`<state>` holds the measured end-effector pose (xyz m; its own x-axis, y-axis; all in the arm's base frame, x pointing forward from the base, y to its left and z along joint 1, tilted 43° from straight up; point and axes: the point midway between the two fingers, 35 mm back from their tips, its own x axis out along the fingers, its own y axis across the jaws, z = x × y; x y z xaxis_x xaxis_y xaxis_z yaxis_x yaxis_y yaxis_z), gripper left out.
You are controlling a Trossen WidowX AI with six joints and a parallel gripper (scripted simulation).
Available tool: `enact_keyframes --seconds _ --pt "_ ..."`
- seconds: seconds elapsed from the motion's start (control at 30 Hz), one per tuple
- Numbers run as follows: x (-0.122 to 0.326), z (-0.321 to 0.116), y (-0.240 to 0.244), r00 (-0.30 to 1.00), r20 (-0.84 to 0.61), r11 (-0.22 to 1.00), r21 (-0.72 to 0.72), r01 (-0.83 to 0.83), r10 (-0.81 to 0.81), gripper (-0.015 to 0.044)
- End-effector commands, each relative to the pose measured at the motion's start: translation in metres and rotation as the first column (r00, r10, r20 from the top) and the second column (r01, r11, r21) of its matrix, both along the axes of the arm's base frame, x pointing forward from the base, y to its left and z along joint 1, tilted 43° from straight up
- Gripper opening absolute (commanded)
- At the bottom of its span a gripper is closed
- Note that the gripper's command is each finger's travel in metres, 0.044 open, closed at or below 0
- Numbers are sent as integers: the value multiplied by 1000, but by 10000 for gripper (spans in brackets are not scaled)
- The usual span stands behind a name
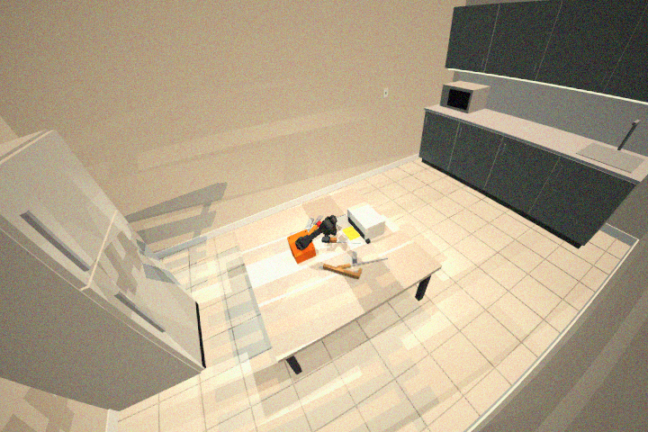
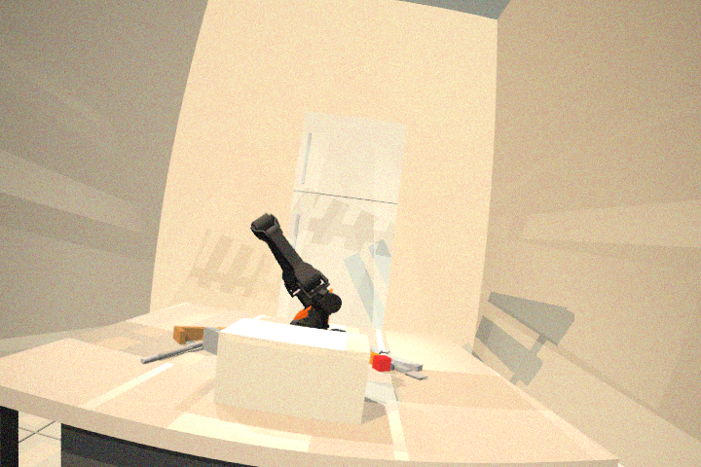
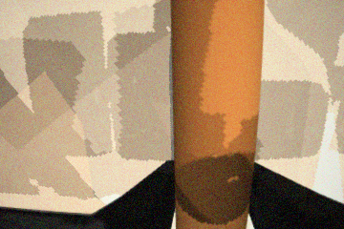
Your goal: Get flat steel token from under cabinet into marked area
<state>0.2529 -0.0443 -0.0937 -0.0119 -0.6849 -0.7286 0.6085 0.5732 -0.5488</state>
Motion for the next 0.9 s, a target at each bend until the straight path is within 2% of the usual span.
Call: enact_keyframes --seconds 0.0,0.87 --pt "1 -3 6 1000 3 1000 2 -4 4 0" --pt "-3 -24 28 1000 3 1000 4 -4 4 0"
